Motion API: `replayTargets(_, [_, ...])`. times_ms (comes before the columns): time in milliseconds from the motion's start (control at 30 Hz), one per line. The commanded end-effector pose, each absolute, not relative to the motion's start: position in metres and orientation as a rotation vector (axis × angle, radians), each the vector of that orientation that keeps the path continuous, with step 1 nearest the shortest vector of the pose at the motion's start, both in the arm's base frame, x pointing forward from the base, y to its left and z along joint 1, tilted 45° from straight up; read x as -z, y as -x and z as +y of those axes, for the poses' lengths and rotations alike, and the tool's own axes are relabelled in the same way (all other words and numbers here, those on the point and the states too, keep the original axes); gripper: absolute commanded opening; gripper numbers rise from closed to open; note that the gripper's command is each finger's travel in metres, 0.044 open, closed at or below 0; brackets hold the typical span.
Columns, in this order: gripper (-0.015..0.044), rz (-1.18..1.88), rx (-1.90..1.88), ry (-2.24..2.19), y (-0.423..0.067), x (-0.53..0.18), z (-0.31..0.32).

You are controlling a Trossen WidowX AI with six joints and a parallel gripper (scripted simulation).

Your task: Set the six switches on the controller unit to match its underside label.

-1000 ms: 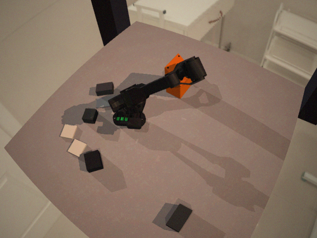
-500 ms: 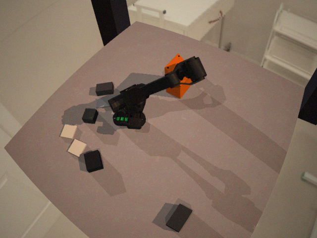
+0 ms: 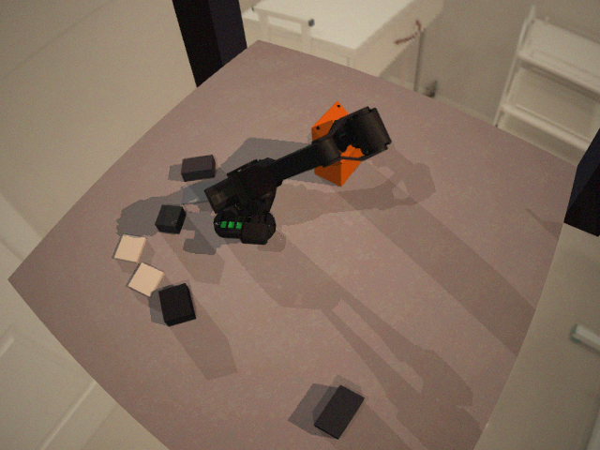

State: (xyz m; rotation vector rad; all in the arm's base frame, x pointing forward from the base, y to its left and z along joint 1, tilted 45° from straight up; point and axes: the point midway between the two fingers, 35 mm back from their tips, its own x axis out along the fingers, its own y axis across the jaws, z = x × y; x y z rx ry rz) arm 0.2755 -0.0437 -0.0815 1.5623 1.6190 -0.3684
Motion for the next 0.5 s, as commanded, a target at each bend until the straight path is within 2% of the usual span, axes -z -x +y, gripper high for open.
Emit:
replayTargets(0, [0.0,1.588,0.338,-1.564,-0.287,0.079,-0.046])
replayTargets(133, [0.0,1.588,0.338,-1.564,-0.287,0.079,-0.046])
replayTargets(167, [0.0026,1.619,0.368,-1.562,-0.276,0.082,-0.044])
replayTargets(467, [0.0262,1.619,0.368,-1.562,-0.276,0.082,-0.044])
